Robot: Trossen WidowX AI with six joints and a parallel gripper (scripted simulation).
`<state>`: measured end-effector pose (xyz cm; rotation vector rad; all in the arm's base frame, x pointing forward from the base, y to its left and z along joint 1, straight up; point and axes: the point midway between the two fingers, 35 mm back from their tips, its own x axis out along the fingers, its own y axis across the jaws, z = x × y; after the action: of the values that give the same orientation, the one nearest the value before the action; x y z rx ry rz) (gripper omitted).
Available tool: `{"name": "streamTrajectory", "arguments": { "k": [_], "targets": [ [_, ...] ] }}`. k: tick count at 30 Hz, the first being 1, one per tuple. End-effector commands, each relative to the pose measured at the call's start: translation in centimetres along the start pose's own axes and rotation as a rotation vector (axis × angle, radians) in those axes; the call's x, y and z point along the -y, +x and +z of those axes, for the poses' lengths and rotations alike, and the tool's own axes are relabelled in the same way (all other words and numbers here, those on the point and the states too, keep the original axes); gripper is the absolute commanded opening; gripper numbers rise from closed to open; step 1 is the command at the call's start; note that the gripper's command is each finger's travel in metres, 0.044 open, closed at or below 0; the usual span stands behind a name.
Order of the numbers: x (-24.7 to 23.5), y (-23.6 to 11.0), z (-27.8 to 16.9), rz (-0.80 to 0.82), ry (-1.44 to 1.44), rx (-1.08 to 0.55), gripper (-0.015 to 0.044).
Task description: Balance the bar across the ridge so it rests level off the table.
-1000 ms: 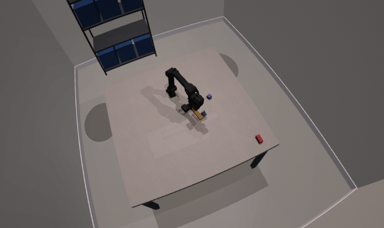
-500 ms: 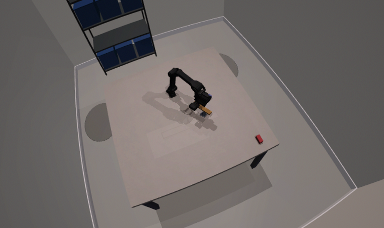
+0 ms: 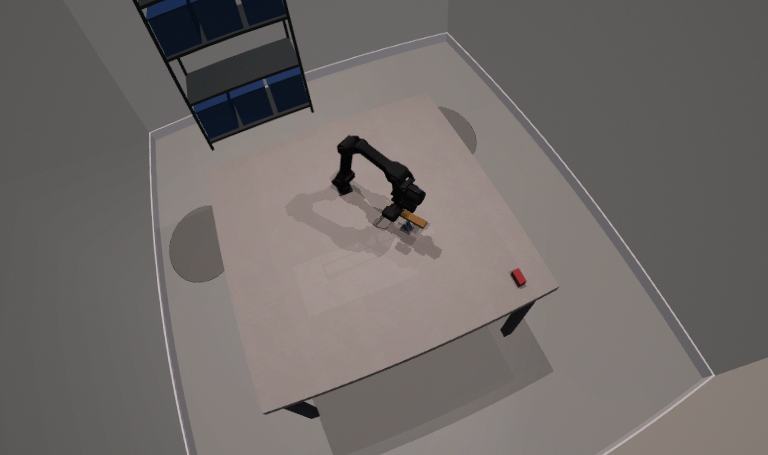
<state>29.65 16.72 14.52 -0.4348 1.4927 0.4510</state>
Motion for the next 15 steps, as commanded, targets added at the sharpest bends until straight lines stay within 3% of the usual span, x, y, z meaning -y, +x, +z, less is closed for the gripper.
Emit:
{"name": "streamTrajectory", "arguments": {
  "k": [1, 15],
  "targets": [
    [0.1, 1.0, 0.0, -0.002, -0.008, -0.006, 0.0],
    [0.4, 3.1, -0.2, -0.003, -0.009, -0.006, 0.0]
  ]
}}
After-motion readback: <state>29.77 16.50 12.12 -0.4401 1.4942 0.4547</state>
